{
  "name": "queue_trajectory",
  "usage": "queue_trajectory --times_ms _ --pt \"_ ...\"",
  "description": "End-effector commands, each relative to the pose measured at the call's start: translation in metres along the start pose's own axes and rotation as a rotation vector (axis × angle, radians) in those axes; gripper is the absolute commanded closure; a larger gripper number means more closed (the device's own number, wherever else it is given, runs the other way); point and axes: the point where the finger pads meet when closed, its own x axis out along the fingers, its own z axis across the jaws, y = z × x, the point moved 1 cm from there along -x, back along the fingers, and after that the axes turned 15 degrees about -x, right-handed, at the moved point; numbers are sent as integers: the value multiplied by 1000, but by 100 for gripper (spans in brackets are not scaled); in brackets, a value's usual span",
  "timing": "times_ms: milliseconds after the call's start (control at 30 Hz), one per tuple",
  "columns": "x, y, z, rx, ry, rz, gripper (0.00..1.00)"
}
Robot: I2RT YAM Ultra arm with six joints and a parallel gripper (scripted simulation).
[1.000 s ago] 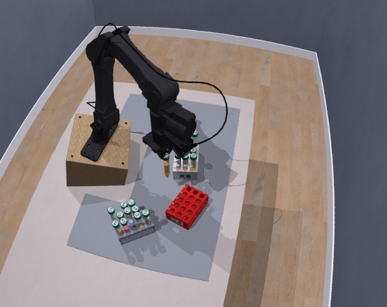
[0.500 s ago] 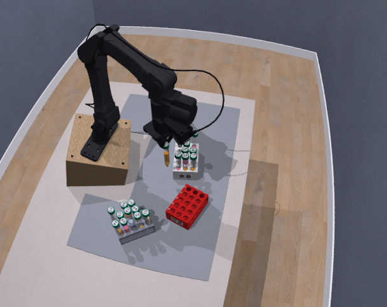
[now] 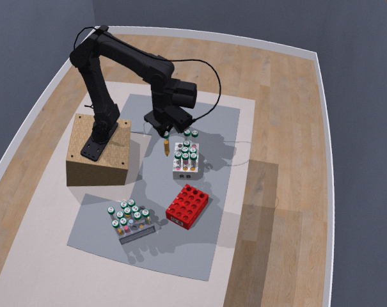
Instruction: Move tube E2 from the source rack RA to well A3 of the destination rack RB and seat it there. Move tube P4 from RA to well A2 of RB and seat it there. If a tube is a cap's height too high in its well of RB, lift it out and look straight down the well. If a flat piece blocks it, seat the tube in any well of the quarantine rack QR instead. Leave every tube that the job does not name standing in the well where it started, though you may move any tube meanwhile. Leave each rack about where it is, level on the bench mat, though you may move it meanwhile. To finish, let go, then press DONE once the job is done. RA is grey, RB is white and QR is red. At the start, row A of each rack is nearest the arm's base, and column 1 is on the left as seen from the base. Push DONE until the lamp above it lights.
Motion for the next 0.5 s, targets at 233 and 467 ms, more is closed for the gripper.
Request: queue_trajectory --times_ms 233,467 --pt "-3 16 20 40 19 -24 100" --pt "0 32 37 40 24 -14 100"
